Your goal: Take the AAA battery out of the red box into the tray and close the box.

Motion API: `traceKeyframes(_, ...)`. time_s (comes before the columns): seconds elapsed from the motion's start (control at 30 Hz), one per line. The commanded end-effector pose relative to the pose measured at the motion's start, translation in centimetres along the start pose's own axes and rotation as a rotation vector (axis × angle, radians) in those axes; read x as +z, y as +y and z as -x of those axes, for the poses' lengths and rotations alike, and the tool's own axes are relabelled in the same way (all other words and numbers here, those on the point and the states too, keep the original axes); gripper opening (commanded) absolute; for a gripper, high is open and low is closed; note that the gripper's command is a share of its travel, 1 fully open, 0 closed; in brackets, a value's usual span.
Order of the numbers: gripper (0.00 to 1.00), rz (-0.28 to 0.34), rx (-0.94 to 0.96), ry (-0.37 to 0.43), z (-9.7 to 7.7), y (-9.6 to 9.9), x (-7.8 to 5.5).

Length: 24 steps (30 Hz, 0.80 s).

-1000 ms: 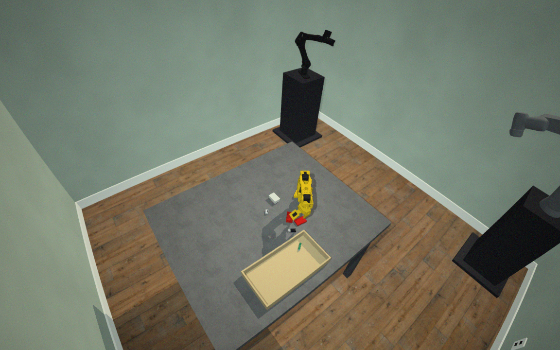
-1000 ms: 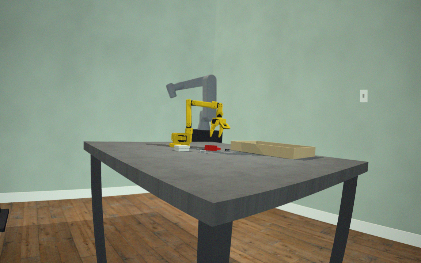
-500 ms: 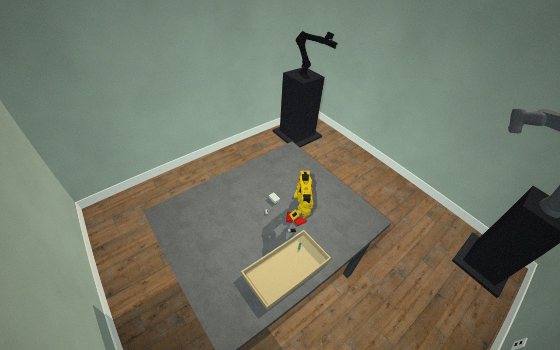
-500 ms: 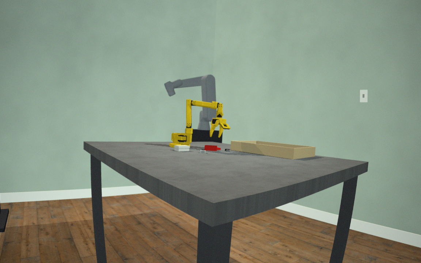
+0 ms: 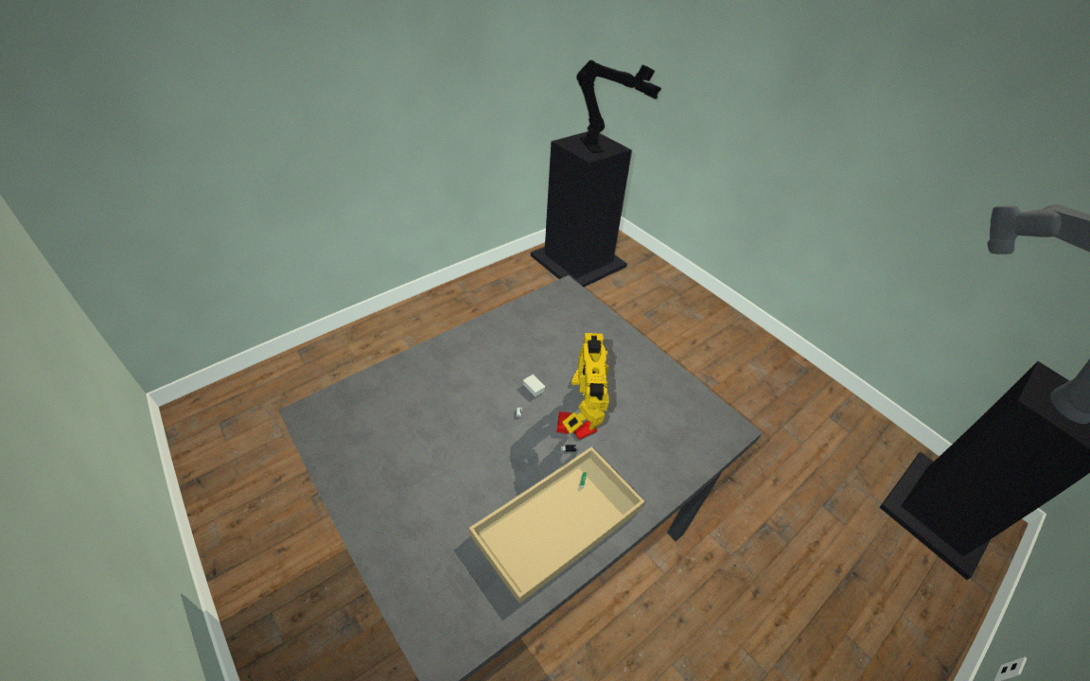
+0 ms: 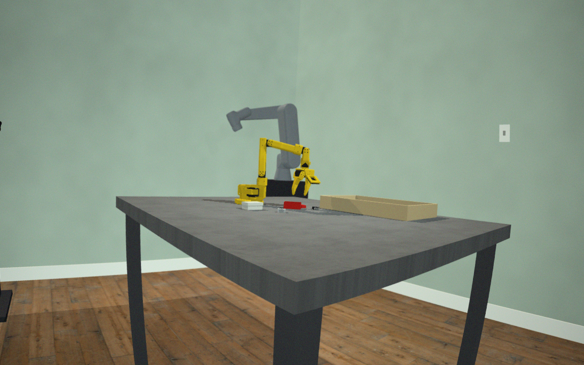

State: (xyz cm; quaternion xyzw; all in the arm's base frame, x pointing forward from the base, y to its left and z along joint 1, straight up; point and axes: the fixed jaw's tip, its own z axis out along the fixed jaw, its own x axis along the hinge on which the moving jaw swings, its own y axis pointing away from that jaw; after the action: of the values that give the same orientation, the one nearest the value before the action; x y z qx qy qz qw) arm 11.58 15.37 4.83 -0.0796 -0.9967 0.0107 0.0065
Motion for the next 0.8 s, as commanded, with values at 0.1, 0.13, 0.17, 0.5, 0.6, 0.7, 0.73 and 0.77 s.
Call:
traceKeyframes(0.1,0.29,0.022,0.001,-0.012,0.1,0.4,1.3)
traceKeyframes(0.13,0.29,0.022,0.001,-0.012,0.1,0.3,1.5)
traceKeyframes(0.17,0.29,0.022,0.001,-0.012,0.0,0.3,1.7)
traceKeyframes(0.5,0.29,0.022,0.001,-0.012,0.0,0.2,3.1)
traceKeyframes(0.6,0.29,0.022,0.001,-0.012,0.0,0.2,3.4)
traceKeyframes(0.7,0.29,0.022,0.001,-0.012,-0.1,0.2,3.5)
traceKeyframes(0.73,0.29,0.022,0.001,-0.012,-0.1,0.2,3.5)
traceKeyframes(0.77,0.29,0.022,0.001,-0.012,-0.1,0.2,3.5)
